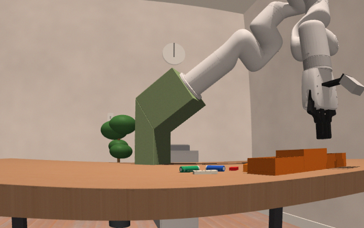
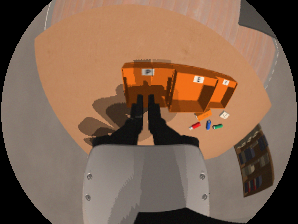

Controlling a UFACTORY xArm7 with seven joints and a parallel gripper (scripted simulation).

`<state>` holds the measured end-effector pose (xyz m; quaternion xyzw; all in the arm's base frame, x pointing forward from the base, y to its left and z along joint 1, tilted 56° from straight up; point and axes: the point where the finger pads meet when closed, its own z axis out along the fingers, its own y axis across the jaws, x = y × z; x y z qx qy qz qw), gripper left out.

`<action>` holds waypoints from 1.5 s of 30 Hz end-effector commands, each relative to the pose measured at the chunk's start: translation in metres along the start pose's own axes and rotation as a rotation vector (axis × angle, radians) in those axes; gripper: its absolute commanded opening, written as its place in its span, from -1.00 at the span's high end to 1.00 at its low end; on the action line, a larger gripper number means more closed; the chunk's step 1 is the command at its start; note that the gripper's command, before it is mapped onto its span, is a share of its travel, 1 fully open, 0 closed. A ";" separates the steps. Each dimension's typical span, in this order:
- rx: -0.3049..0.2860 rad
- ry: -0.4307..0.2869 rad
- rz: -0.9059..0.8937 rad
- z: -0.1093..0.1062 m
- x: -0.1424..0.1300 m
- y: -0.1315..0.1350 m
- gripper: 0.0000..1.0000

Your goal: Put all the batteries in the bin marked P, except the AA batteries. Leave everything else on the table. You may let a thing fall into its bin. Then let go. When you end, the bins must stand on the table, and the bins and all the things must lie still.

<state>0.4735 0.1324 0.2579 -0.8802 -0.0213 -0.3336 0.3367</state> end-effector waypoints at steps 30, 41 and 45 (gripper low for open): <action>0.000 0.000 0.000 -0.131 0.001 0.000 0.85; 0.000 0.000 0.250 -0.109 -0.016 0.031 0.16; -0.001 0.000 0.382 -0.091 -0.029 0.056 0.16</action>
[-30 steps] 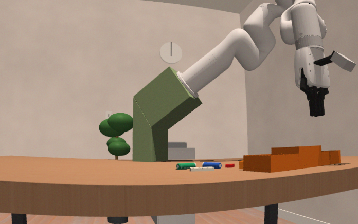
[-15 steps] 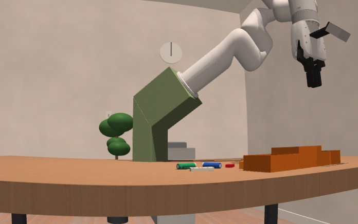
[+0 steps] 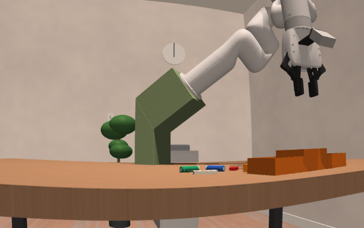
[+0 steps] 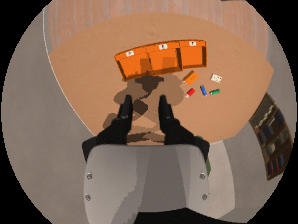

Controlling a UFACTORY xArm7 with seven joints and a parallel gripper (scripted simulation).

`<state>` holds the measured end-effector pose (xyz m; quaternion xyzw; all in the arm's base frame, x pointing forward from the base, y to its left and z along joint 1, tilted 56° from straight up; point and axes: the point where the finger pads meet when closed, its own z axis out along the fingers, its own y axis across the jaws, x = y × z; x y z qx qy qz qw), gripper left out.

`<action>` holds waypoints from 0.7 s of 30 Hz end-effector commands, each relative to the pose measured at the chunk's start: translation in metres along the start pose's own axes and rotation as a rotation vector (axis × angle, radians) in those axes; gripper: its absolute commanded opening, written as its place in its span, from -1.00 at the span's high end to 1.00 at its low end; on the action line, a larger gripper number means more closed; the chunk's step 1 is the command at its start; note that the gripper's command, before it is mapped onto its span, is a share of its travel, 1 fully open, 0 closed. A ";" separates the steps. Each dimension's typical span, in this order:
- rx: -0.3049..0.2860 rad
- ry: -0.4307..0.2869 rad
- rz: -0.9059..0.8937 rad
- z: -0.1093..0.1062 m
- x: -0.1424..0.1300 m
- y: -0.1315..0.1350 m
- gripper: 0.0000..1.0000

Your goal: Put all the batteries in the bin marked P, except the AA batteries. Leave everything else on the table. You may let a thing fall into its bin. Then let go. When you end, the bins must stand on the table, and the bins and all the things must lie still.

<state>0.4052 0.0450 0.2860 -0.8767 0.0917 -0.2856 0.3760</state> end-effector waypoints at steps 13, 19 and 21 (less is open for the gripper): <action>-0.006 0.002 0.540 0.066 -0.021 0.100 0.16; 0.002 0.004 0.637 0.092 -0.031 0.141 0.16; 0.002 0.004 0.637 0.097 -0.033 0.154 0.16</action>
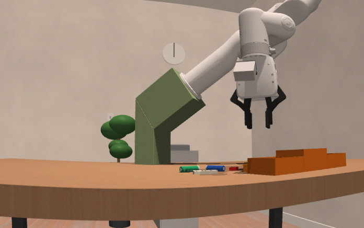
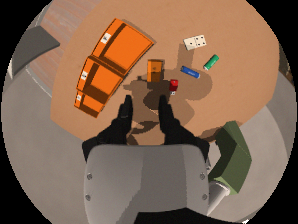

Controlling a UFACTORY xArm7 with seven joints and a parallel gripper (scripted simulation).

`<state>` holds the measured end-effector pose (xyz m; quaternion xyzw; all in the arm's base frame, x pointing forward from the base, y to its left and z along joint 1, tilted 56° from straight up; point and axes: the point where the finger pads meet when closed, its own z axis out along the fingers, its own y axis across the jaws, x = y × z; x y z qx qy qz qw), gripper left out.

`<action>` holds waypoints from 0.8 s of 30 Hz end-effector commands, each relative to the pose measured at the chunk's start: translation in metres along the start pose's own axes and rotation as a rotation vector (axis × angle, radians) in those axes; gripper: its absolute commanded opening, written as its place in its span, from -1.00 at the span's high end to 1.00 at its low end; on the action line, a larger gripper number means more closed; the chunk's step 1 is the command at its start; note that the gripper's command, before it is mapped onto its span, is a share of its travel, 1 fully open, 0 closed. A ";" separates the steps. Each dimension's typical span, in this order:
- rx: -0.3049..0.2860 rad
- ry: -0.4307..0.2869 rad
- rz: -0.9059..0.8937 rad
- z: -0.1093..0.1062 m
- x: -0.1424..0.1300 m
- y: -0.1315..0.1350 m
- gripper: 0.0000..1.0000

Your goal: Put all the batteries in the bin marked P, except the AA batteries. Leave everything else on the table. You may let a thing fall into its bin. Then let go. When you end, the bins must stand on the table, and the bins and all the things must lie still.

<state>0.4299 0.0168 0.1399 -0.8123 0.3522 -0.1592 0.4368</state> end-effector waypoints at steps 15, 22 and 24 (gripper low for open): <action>0.019 -0.002 0.030 0.019 0.015 0.022 0.16; 0.019 -0.002 0.030 0.019 0.013 0.019 0.16; 0.019 -0.002 0.030 0.019 0.013 0.019 0.16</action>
